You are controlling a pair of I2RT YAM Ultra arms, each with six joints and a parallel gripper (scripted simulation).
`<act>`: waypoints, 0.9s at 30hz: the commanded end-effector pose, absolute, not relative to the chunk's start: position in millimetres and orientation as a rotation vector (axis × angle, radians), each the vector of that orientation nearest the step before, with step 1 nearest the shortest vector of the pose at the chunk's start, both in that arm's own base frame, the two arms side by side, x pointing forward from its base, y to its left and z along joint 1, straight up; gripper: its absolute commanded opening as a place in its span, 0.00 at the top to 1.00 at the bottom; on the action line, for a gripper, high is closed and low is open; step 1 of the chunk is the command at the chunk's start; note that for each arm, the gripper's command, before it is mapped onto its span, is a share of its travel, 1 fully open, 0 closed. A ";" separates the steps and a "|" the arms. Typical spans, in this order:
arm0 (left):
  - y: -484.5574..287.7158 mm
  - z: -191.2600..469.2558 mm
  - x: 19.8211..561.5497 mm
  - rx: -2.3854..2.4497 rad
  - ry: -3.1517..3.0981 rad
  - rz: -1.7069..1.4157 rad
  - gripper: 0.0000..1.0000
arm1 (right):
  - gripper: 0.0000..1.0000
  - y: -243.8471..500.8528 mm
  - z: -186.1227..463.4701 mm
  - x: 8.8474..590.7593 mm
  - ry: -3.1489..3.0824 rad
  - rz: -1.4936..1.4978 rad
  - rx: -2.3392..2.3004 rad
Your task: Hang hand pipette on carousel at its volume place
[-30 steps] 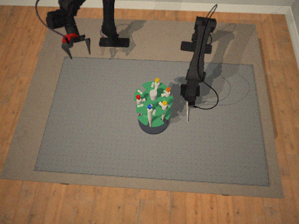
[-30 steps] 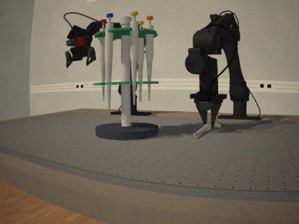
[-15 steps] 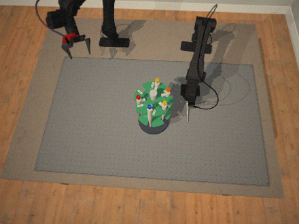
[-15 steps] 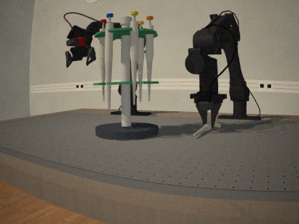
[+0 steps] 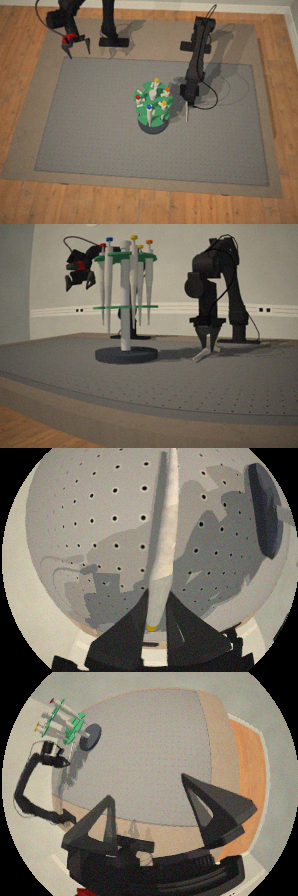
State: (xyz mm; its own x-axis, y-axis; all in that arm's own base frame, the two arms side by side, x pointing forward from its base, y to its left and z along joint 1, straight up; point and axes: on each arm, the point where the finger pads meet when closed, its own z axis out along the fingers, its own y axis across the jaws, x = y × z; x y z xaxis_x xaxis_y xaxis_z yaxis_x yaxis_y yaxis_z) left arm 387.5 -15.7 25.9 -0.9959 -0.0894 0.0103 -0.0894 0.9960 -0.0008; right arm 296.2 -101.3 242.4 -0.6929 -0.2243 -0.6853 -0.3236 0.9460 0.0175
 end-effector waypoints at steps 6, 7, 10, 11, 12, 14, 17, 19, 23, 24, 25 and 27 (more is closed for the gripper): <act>-14.7 34.0 397.4 0.147 -3.175 -0.004 0.88 | 0.00 -103.3 252.9 299.6 2.321 0.156 -0.402; -14.7 34.0 397.4 0.147 -3.175 -0.004 0.88 | 0.00 -103.3 252.9 299.6 2.321 0.156 -0.402; -14.7 34.0 397.4 0.147 -3.175 -0.004 0.88 | 0.00 -103.3 252.9 299.6 2.321 0.156 -0.402; -14.7 34.0 397.4 0.147 -3.175 -0.004 0.88 | 0.00 -103.3 252.9 299.6 2.321 0.156 -0.402; -14.7 34.0 397.4 0.147 -3.175 -0.004 0.88 | 0.00 -103.3 252.9 299.6 2.321 0.156 -0.402; -14.7 34.0 397.4 0.147 -3.175 -0.004 0.88 | 0.00 -103.3 252.9 299.6 2.321 0.156 -0.402; -14.7 34.0 397.4 0.147 -3.175 -0.004 0.88 | 0.00 -103.3 252.9 299.6 2.321 0.156 -0.402; -14.7 34.0 397.4 0.147 -3.175 -0.004 0.88 | 0.00 -103.3 252.9 299.6 2.321 0.156 -0.402; -14.7 34.0 397.4 0.147 -3.175 -0.004 0.88 | 0.00 -103.3 252.9 299.6 2.321 0.156 -0.402; -14.7 34.0 397.4 0.147 -3.175 -0.004 0.88 | 0.00 -103.3 252.9 299.6 2.321 0.156 -0.402; -14.9 44.7 401.5 0.148 -3.196 -0.001 0.88 | 0.00 -103.3 252.9 299.6 2.321 0.156 -0.402; -14.7 48.5 396.8 0.147 -3.178 -0.004 0.88 | 0.00 -103.3 252.9 299.6 2.321 0.156 -0.402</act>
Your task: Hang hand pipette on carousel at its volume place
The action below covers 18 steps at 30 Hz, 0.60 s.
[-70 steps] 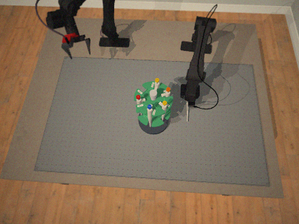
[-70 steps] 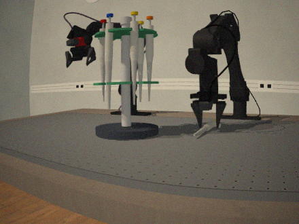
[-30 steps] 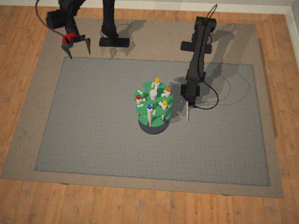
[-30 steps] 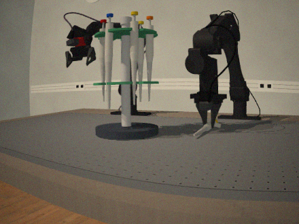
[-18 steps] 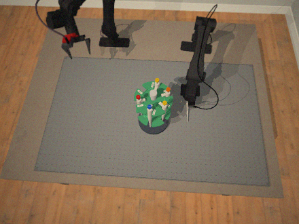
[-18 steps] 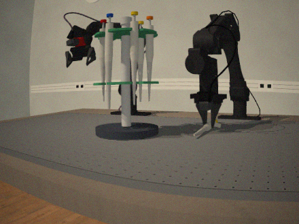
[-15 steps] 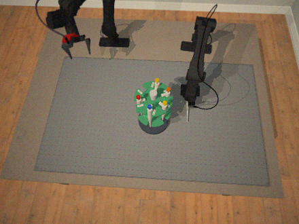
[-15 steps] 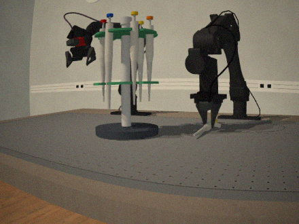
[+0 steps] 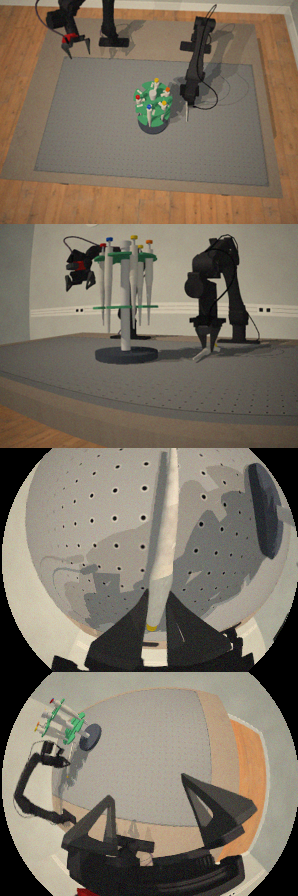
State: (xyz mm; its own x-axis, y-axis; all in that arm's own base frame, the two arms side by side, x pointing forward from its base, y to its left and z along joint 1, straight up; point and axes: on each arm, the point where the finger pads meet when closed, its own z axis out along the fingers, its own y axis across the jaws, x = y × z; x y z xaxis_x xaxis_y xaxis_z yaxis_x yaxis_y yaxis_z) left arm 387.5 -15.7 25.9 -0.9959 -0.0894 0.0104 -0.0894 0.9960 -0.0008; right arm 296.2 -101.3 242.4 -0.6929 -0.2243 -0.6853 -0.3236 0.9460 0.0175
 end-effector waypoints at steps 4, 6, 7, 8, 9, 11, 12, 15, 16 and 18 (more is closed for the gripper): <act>-14.7 54.5 396.4 0.147 -3.178 -0.004 0.88 | 0.00 -103.3 252.9 299.6 2.321 0.156 -0.402; -14.7 56.5 396.4 0.147 -3.178 -0.004 0.88 | 0.00 -103.3 252.9 299.6 2.321 0.156 -0.402; -14.7 58.5 396.2 0.147 -3.178 -0.004 0.88 | 0.00 -103.3 252.9 299.6 2.321 0.156 -0.402; -14.7 60.5 396.1 0.147 -3.178 -0.004 0.88 | 0.00 -103.3 252.9 299.6 2.321 0.156 -0.402; -14.7 62.5 396.0 0.147 -3.178 -0.004 0.88 | 0.00 -103.3 252.9 299.6 2.321 0.156 -0.402; -14.7 66.6 395.9 0.147 -3.178 -0.004 0.88 | 0.00 -103.3 252.9 299.6 2.321 0.156 -0.402; -14.7 68.6 395.8 0.147 -3.178 -0.004 0.88 | 0.00 -103.3 252.9 299.6 2.321 0.156 -0.402; -14.7 74.6 395.5 0.147 -3.178 -0.004 0.88 | 0.00 -103.3 252.9 299.6 2.321 0.156 -0.402; -14.7 76.6 395.4 0.147 -3.178 -0.004 0.88 | 0.00 -103.3 252.9 299.6 2.321 0.156 -0.402; -14.7 80.6 395.2 0.147 -3.178 -0.004 0.88 | 0.00 -103.3 252.9 299.6 2.321 0.156 -0.402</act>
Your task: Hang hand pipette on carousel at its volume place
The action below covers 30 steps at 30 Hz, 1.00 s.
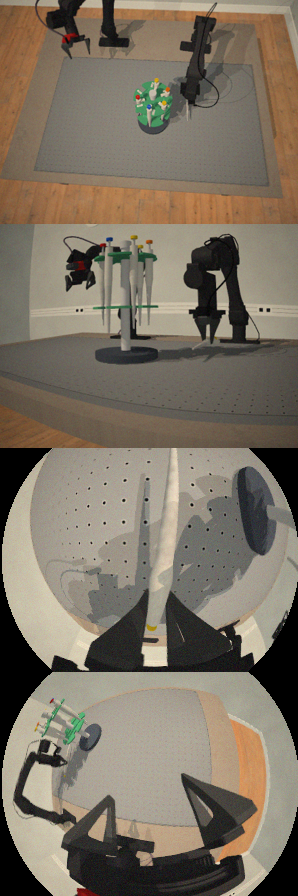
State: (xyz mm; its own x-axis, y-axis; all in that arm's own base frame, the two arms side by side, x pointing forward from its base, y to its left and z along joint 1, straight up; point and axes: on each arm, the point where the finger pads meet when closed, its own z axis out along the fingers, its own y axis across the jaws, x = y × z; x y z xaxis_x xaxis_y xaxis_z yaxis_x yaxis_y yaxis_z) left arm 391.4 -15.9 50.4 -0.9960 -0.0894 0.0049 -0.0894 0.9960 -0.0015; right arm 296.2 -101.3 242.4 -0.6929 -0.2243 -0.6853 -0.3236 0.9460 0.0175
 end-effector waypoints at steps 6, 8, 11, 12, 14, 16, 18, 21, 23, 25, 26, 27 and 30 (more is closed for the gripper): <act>-14.7 88.6 394.8 0.147 -3.178 -0.004 0.88 | 0.00 -103.3 252.9 299.6 2.321 0.156 -0.402; -14.6 92.6 394.6 0.147 -3.178 -0.004 0.88 | 0.00 -103.3 252.9 299.6 2.321 0.156 -0.402; -14.6 98.6 394.3 0.147 -3.178 -0.004 0.88 | 0.00 -103.3 252.9 299.6 2.321 0.156 -0.402; -14.6 100.6 394.2 0.147 -3.178 -0.004 0.88 | 0.00 -103.3 252.9 299.6 2.321 0.156 -0.402; -14.6 104.6 394.0 0.147 -3.178 -0.004 0.88 | 0.00 -103.3 252.9 299.6 2.321 0.156 -0.402; -14.6 108.6 393.8 0.147 -3.178 -0.004 0.88 | 0.00 -103.3 252.9 299.6 2.321 0.156 -0.402; -14.6 112.6 393.6 0.147 -3.178 -0.004 0.88 | 0.00 -103.3 252.9 299.6 2.321 0.156 -0.402; -14.6 114.6 393.5 0.147 -3.178 -0.004 0.88 | 0.00 -103.3 252.9 299.6 2.321 0.156 -0.402; -14.6 118.6 393.3 0.147 -3.178 -0.004 0.88 | 0.00 -103.3 252.9 299.6 2.321 0.156 -0.402; -14.6 121.6 393.2 0.147 -3.178 -0.004 0.88 | 0.00 -103.3 252.9 299.6 2.321 0.156 -0.402; -14.6 121.6 393.2 0.147 -3.178 -0.004 0.88 | 0.00 -103.3 252.9 299.6 2.321 0.156 -0.402; -14.6 121.6 393.1 0.147 -3.178 -0.004 0.88 | 0.00 -103.3 252.9 299.6 2.321 0.156 -0.402; -15.5 109.4 391.1 0.142 -3.151 0.002 0.88 | 0.00 -103.3 252.9 299.6 2.321 0.156 -0.402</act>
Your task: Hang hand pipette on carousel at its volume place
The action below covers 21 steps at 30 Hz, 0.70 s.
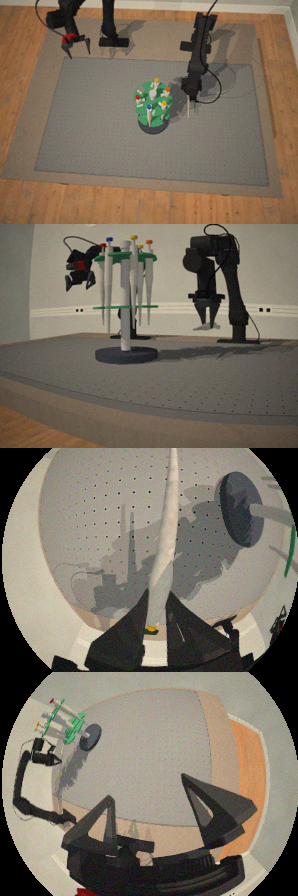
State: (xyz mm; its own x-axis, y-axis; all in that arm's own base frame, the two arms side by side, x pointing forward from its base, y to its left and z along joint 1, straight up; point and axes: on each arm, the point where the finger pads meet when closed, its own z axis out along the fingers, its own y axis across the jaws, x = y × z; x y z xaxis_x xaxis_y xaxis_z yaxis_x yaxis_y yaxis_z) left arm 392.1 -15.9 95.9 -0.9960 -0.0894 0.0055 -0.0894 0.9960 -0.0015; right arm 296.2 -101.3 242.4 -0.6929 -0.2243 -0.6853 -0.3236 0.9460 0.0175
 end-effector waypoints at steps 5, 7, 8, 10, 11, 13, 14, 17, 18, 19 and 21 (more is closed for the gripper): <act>0.2 110.5 375.2 -0.142 -3.134 -0.008 0.88 | 0.00 -103.3 252.9 299.6 2.321 0.156 -0.402; 2.3 110.4 373.6 -0.199 -3.131 -0.008 0.88 | 0.00 -103.3 252.9 299.6 2.321 0.156 -0.402; 2.3 110.4 373.6 -0.199 -3.131 -0.008 0.88 | 0.00 -103.3 252.9 299.6 2.321 0.156 -0.402; 5.4 110.4 377.0 -0.316 -3.148 -0.001 0.88 | 0.00 -103.3 252.9 299.6 2.321 0.156 -0.402; 7.5 110.3 375.4 -0.374 -3.142 -0.002 0.88 | 0.00 -103.3 252.9 299.6 2.321 0.156 -0.402; 10.6 110.3 373.1 -0.489 -3.126 -0.002 0.88 | 0.00 -103.3 252.9 299.6 2.321 0.156 -0.402; 10.4 110.2 373.1 -0.546 -3.116 -0.002 0.88 | 0.00 -103.3 252.9 299.6 2.321 0.156 -0.402; 9.8 120.6 383.0 -0.630 -3.141 -0.009 0.88 | 0.00 -103.3 252.9 299.6 2.321 0.156 -0.402; 9.8 120.6 383.0 -0.630 -3.141 -0.009 0.88 | 0.00 -103.3 252.9 299.6 2.321 0.156 -0.402; 11.7 110.2 371.6 -0.679 -3.091 0.005 0.88 | 0.00 -103.3 252.9 299.6 2.321 0.156 -0.402; 16.0 110.1 368.5 -0.792 -3.064 0.003 0.88 | 0.00 -103.3 252.9 299.6 2.321 0.156 -0.402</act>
